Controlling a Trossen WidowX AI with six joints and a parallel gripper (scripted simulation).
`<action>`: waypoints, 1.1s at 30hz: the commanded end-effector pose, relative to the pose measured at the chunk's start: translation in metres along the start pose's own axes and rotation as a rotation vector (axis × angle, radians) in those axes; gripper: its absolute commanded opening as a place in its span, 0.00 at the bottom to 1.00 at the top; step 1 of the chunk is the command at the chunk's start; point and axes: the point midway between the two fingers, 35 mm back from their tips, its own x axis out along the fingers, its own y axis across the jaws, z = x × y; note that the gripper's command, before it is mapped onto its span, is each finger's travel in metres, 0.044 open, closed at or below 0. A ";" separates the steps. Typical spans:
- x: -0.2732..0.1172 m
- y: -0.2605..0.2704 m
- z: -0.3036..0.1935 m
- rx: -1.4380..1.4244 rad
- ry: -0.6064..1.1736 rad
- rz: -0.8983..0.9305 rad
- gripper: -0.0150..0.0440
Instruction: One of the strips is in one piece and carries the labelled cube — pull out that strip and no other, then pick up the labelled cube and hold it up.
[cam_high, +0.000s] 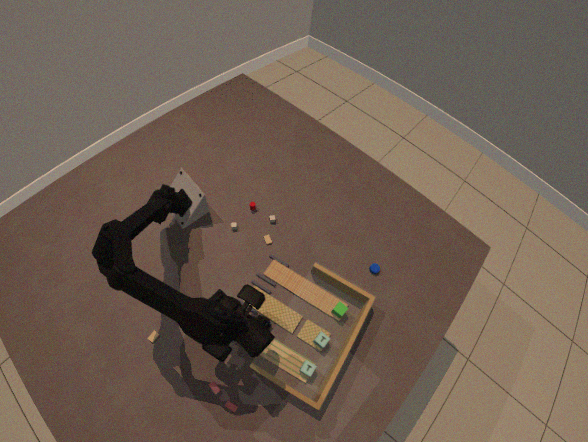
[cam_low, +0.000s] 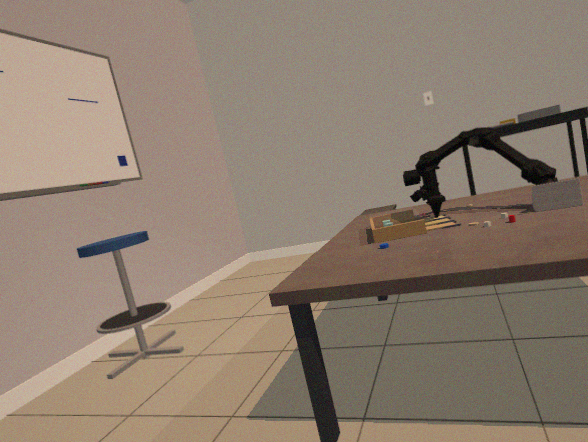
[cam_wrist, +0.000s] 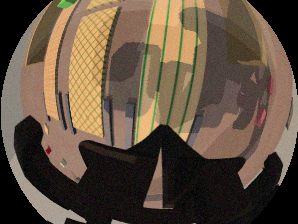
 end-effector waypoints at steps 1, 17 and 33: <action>0.002 -0.001 0.000 -0.001 0.001 -0.003 0.25; 0.003 0.000 -0.012 -0.001 0.002 -0.003 0.25; 0.004 0.001 -0.035 -0.002 0.003 -0.003 0.25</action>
